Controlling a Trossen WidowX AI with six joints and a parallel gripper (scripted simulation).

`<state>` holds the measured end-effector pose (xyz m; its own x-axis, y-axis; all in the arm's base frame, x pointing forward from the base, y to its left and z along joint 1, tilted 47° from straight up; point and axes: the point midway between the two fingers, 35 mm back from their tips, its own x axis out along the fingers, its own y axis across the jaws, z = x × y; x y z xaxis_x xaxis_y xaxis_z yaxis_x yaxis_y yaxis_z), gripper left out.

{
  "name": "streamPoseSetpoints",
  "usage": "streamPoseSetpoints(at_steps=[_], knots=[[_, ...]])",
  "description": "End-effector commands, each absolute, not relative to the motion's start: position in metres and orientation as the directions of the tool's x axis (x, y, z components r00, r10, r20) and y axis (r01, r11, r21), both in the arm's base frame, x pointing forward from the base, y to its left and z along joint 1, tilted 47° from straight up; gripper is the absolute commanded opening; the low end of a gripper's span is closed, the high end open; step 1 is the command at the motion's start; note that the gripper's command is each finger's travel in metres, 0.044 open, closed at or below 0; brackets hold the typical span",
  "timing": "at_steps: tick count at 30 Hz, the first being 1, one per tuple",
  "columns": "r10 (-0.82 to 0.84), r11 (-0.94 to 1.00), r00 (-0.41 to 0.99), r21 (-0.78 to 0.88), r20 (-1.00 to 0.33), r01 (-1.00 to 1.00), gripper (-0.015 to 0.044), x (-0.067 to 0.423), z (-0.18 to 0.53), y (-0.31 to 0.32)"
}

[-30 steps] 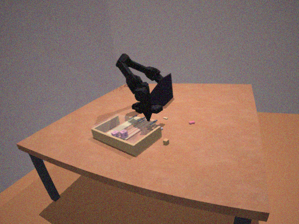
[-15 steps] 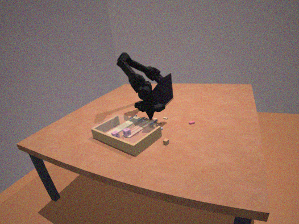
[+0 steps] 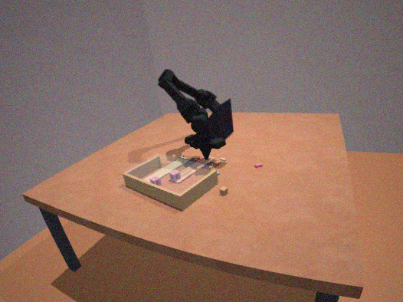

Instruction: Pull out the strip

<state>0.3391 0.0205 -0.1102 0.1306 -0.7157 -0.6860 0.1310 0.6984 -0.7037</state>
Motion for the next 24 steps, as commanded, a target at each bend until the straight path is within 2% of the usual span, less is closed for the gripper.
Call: streamPoseSetpoints(at_steps=[1,24], knots=[[-0.717,0.697,0.112,-0.706,-0.688,0.126,0.0000,0.328,-0.115,0.017],[-0.717,0.697,0.110,-0.706,-0.689,0.124,0.0000,0.292,-0.122,0.018]])
